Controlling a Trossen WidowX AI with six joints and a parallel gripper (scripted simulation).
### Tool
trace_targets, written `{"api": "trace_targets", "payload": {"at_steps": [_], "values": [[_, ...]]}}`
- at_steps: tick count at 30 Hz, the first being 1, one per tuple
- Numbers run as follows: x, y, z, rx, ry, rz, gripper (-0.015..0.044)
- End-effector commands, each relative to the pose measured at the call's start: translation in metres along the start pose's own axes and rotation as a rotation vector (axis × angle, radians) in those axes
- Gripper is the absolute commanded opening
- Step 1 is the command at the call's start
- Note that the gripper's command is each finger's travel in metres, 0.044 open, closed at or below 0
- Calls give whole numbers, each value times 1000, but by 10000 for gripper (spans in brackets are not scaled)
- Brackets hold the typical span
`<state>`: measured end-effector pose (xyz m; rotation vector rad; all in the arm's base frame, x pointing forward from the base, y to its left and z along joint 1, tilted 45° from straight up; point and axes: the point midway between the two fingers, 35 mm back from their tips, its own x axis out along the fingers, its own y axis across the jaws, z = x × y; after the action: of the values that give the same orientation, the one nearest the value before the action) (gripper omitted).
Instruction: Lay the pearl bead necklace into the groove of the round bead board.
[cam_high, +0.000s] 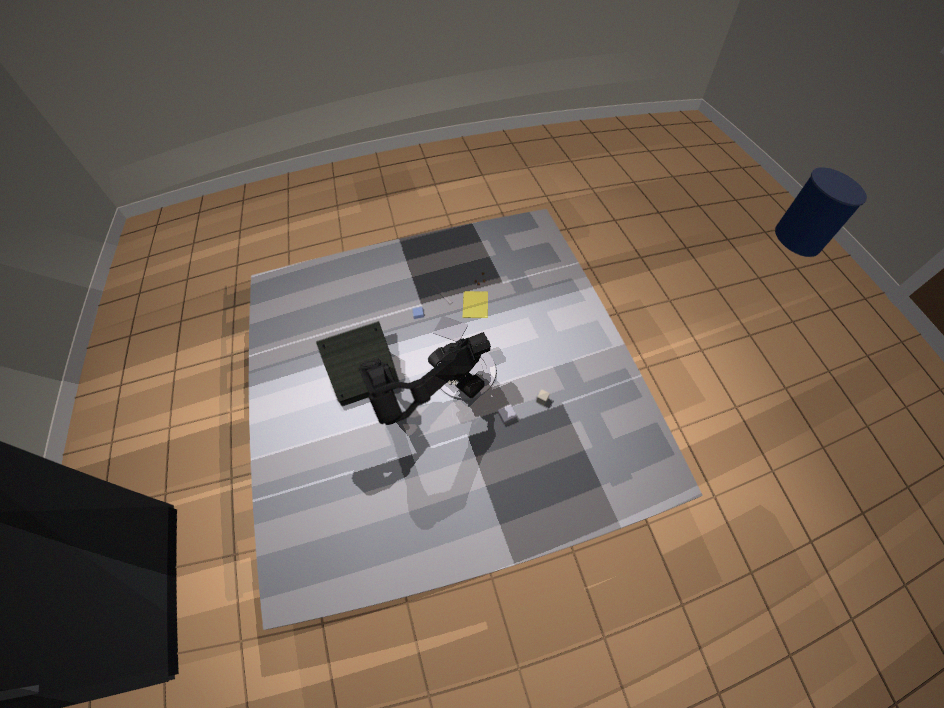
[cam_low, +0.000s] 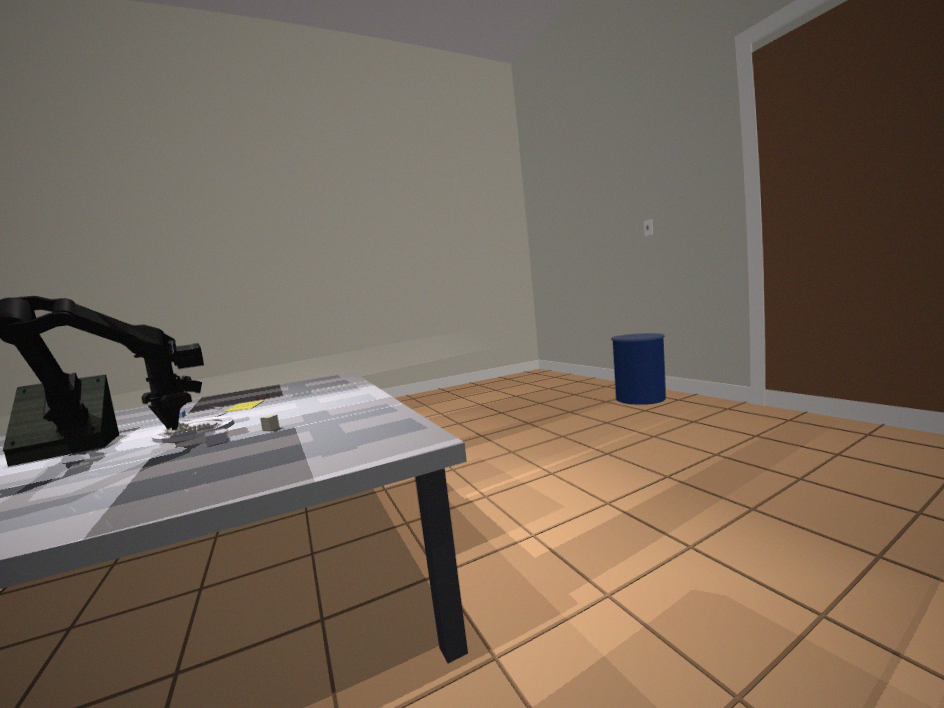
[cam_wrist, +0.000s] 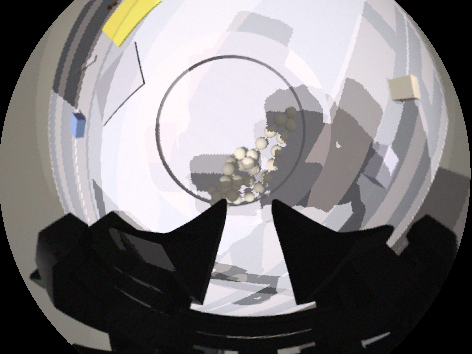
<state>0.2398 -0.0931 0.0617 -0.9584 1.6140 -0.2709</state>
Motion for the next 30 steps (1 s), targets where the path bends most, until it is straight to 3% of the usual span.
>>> {"api": "trace_targets", "payload": {"at_steps": [1,7,30], "values": [[0,0,0,0,1,0,289],[-2,1,-1,-5,7,2,440],[-7,1,-1,-1,6,-2,440]]}}
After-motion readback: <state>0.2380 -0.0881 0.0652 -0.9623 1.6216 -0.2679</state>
